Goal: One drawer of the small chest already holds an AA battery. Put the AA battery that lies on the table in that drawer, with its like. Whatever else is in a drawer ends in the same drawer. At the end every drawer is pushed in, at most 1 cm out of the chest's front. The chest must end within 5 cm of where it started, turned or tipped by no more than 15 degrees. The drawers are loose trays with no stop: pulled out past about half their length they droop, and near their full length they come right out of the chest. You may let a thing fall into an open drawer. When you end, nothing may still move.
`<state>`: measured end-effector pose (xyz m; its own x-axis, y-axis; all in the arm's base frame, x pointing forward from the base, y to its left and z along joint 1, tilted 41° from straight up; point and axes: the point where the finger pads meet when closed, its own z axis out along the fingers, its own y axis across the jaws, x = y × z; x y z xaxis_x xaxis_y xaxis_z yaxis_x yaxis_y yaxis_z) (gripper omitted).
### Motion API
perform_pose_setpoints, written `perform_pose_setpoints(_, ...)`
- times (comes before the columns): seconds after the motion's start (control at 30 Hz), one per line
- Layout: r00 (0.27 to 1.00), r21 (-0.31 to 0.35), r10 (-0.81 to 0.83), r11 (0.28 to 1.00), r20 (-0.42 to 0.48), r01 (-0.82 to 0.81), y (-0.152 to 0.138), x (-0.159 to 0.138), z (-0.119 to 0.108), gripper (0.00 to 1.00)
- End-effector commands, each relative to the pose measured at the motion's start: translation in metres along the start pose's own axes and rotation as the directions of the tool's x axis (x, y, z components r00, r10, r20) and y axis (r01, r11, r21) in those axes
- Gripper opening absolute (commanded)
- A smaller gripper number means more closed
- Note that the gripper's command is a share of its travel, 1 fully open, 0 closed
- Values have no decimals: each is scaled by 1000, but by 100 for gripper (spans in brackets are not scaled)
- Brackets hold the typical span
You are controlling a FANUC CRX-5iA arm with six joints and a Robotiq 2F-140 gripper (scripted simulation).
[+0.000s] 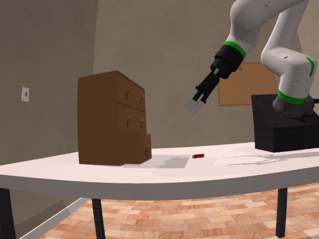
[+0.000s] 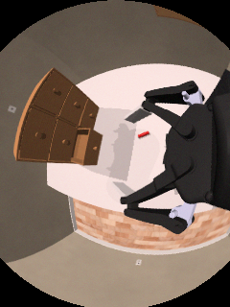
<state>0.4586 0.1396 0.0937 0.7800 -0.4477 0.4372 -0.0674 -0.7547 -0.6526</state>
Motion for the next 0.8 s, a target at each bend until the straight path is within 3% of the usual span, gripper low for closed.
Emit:
perform_pose_setpoints(0.0,992,-2,-8,1000,-126,8,2,1,18,100)
perform_pose_setpoints(0.53,987,-3,-8,1000,-162,8,2,2,23,100)
perform_pose_setpoints(0.57,987,-3,-8,1000,-162,8,2,2,23,0)
perform_pose_setpoints(0.77,987,-3,-8,1000,-162,8,2,2,23,0)
